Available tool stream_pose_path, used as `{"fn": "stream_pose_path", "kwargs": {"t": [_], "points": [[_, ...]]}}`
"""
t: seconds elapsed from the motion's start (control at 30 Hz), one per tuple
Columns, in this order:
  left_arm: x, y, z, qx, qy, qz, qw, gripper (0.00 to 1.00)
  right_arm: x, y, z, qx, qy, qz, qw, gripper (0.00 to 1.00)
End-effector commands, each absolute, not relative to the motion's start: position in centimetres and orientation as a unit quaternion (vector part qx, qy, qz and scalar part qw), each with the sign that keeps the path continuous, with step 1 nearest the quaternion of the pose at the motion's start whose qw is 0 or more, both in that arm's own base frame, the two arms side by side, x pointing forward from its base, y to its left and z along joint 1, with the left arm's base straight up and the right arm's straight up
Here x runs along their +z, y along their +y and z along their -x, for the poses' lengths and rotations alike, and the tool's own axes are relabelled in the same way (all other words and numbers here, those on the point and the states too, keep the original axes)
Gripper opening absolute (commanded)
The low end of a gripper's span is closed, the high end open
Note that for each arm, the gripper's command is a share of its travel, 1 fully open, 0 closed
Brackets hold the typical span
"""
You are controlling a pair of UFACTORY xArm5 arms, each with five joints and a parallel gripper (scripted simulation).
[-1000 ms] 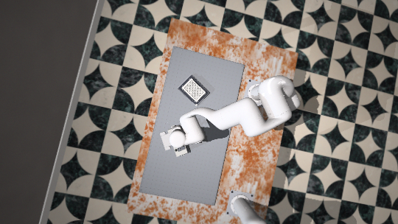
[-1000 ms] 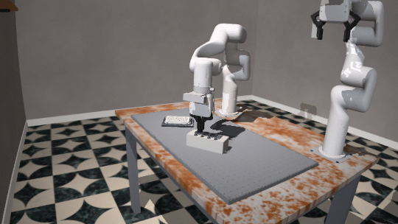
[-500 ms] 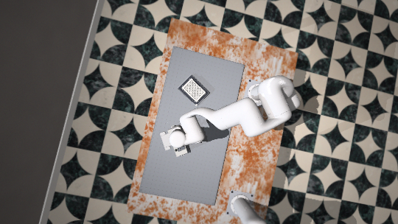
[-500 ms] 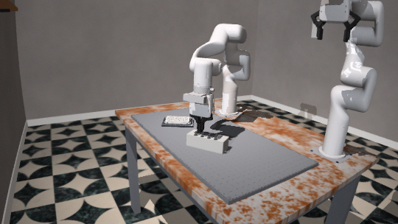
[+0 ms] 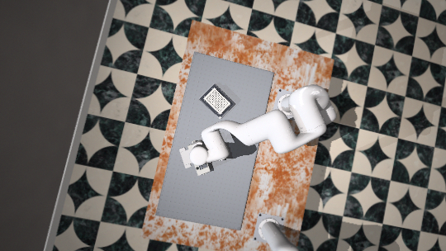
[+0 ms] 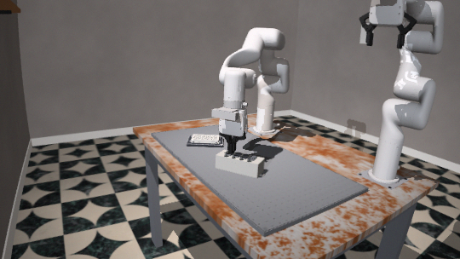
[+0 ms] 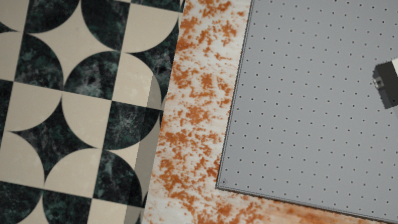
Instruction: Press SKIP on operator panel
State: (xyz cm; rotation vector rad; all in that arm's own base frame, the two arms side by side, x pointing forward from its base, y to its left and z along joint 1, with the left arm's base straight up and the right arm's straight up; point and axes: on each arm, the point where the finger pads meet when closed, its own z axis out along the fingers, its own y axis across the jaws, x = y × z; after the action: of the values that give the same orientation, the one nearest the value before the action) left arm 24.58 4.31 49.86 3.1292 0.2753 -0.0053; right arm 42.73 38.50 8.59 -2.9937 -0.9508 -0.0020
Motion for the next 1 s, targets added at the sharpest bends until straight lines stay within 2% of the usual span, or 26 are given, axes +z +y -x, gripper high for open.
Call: {"fn": "stream_pose_path", "kwargs": {"t": [0.0,0.97], "points": [[50.0,4.3,-24.6,0.0,0.088,-0.996,0.0,1.0,8.7,38.6,-42.8,-0.002,-0.303,0.953,0.001,0.0],[50.0,4.3,-24.6,0.0,0.088,-0.996,0.0,1.0,12.7,38.6,-42.8,-0.002,-0.303,0.953,0.001,0.0]]}}
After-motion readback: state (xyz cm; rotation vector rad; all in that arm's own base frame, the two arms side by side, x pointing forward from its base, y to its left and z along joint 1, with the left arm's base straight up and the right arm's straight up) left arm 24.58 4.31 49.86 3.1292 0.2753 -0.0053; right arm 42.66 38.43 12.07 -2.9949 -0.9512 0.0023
